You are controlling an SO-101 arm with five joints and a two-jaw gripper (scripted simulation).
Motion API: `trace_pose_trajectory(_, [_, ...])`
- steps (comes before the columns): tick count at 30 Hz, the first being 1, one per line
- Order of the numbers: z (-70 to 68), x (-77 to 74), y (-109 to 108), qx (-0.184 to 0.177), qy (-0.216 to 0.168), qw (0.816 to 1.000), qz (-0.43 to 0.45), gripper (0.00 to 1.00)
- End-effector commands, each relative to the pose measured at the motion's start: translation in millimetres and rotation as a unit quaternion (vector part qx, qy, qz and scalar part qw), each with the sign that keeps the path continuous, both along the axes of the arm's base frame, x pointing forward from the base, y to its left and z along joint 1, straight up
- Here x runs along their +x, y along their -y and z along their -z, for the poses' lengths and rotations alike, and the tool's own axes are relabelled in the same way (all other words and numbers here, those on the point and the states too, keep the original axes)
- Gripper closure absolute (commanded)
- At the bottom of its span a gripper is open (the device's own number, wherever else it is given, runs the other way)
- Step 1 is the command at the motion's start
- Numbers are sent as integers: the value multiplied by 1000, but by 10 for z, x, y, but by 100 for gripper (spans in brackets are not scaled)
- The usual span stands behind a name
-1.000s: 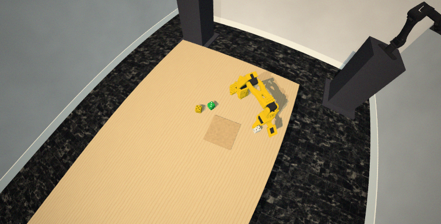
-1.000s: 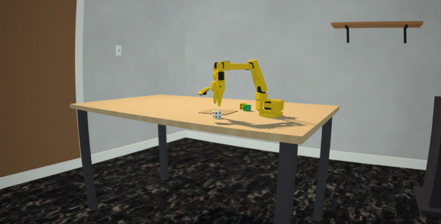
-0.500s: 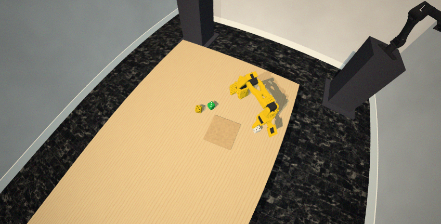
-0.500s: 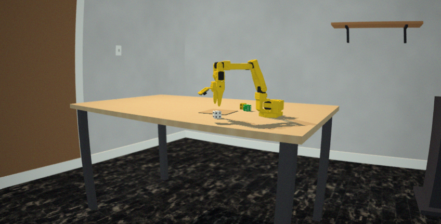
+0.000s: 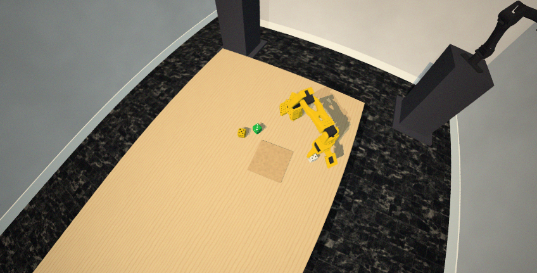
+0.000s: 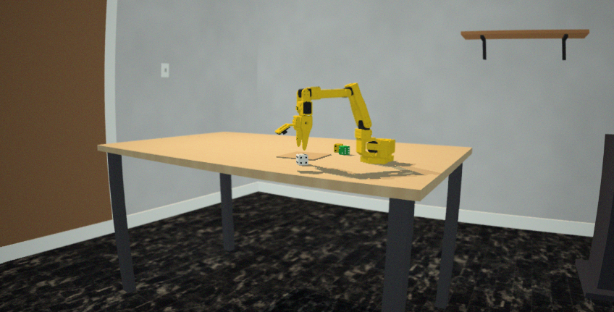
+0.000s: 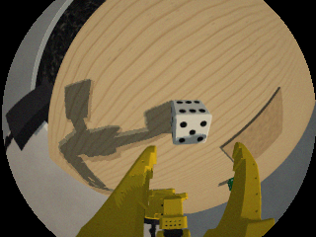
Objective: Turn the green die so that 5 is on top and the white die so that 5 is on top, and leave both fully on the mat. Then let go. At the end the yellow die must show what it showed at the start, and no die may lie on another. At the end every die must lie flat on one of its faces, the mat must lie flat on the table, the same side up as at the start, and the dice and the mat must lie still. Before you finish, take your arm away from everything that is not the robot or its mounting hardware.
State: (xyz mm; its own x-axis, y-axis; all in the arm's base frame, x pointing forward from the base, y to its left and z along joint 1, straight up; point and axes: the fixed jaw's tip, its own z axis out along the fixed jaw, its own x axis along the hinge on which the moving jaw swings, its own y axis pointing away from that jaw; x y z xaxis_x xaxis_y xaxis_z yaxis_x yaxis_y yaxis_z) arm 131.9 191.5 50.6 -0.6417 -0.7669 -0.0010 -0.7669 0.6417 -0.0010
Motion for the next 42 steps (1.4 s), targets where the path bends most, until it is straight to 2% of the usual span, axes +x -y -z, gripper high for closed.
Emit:
trace_pose_trajectory(1, [10,9,-44,13,9,1000,1,65])
trace_pose_trajectory(12, [206,11,-46,13,9,1000,1,65])
trace_pose_trajectory(20, [274,8,-42,13,9,1000,1,65])
trace_pose_trajectory(42, [300,15,-33,13,9,1000,1,67])
